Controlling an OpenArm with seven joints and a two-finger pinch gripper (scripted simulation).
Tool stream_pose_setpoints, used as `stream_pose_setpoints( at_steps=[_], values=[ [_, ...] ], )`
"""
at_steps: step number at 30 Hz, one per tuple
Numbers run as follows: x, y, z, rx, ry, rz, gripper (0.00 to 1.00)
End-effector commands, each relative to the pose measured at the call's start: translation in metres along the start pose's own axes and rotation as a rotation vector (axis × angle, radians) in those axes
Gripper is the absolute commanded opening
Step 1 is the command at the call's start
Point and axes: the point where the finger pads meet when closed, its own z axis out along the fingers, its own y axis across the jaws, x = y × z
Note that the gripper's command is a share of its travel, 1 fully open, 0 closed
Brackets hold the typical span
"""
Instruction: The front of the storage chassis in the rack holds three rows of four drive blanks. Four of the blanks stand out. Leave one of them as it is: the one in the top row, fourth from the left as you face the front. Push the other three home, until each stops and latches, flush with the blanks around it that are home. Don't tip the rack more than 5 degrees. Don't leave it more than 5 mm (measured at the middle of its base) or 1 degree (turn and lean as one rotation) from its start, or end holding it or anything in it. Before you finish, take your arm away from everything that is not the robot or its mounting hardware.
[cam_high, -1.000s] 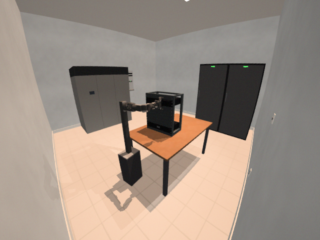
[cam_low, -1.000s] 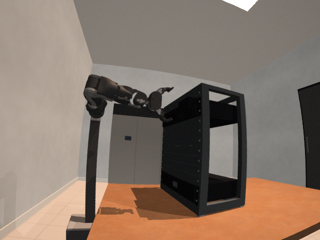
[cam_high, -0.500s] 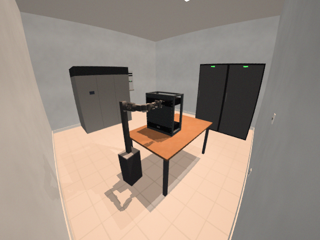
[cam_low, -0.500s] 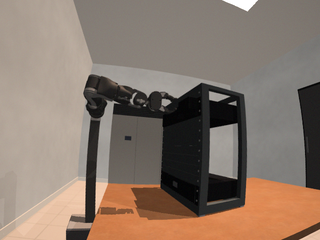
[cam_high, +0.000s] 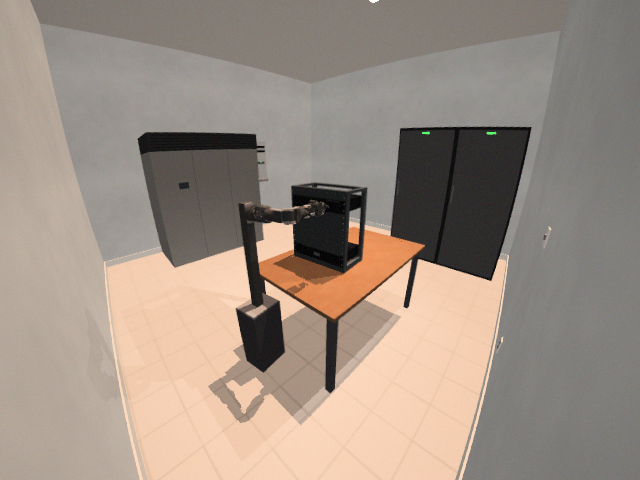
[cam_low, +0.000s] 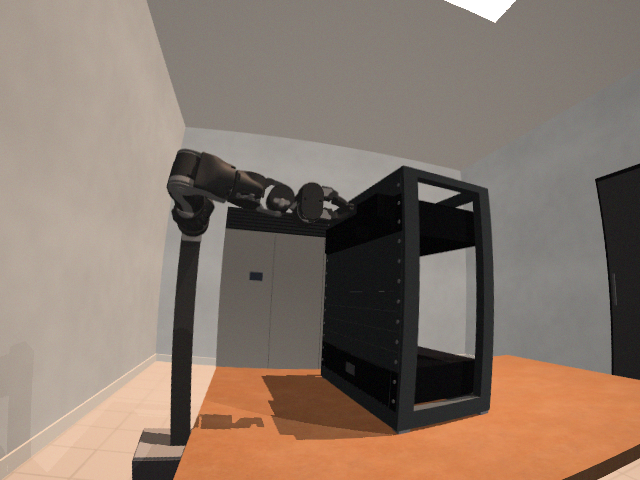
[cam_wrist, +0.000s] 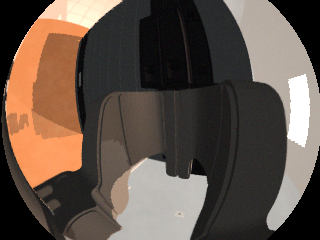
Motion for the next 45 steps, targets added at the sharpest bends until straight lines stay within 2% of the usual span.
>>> stream_pose_setpoints(
  at_steps=[1,15,19,25,28,37,45],
  values=[
    [0.001,0.003,0.0,-0.007,0.004,-0.001,0.0],
    [0.003,0.002,-0.001,-0.007,-0.001,0.0,0.0],
    [0.019,-0.005,-0.007,-0.008,-0.001,-0.001,0.0],
    [0.069,-0.027,-0.026,-0.008,0.0,-0.001,0.0],
    [0.083,-0.034,-0.031,-0.008,0.0,-0.001,0.0],
    [0.093,-0.039,-0.035,-0.008,0.0,-0.001,0.0],
    [0.094,-0.039,-0.035,-0.008,0.002,-0.001,0.0]
  ],
)
